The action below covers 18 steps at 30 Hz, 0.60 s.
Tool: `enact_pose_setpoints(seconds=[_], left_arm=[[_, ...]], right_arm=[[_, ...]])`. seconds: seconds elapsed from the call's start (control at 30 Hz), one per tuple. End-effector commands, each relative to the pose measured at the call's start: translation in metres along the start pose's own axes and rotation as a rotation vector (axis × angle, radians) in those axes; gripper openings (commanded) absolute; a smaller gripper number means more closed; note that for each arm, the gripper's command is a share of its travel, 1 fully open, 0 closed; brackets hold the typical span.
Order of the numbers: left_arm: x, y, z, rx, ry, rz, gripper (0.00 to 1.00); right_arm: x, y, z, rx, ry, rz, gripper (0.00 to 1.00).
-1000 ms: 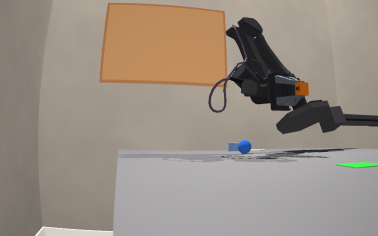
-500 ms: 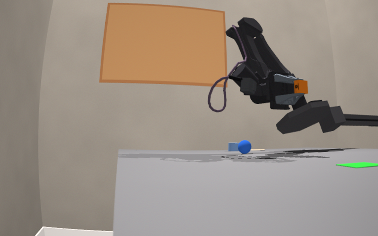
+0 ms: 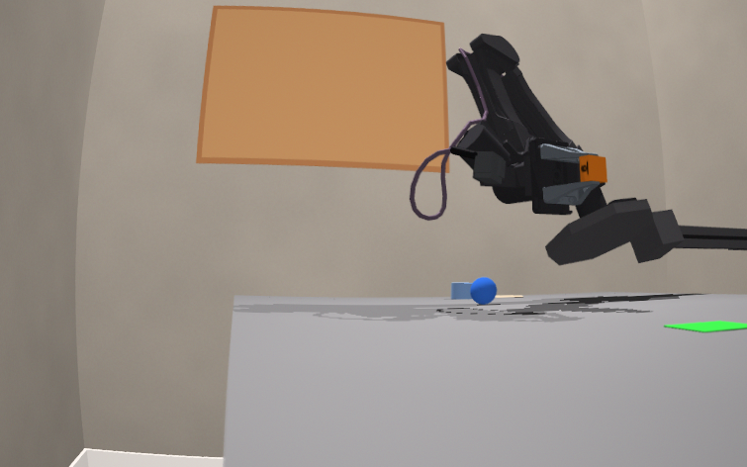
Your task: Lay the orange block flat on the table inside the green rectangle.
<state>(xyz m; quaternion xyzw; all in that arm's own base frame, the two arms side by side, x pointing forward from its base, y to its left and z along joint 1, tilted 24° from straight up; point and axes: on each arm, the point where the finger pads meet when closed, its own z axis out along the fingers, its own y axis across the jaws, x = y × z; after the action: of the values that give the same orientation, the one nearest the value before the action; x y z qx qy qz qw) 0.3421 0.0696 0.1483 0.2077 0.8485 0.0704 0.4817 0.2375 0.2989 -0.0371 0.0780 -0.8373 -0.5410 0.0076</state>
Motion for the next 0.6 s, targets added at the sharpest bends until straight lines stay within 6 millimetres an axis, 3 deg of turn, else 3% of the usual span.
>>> enact_pose_setpoints(seconds=[0.0,0.37,0.43,0.57], left_arm=[[-0.019,-0.046,0.006,0.169,-0.16,0.102,0.64],[-0.014,-0.159,0.028,0.541,-0.381,0.266,0.64],[-0.014,-0.159,0.028,0.541,-0.381,0.266,0.64],[-0.016,-0.198,0.039,0.68,-0.464,0.326,0.64]], right_arm=[[0.006,0.013,0.001,-0.029,0.015,-0.037,0.27],[0.006,0.013,0.001,-0.029,0.015,-0.037,0.27],[0.006,0.013,0.001,-0.029,0.015,-0.037,0.27],[0.006,0.013,0.001,-0.029,0.015,-0.037,0.27]])
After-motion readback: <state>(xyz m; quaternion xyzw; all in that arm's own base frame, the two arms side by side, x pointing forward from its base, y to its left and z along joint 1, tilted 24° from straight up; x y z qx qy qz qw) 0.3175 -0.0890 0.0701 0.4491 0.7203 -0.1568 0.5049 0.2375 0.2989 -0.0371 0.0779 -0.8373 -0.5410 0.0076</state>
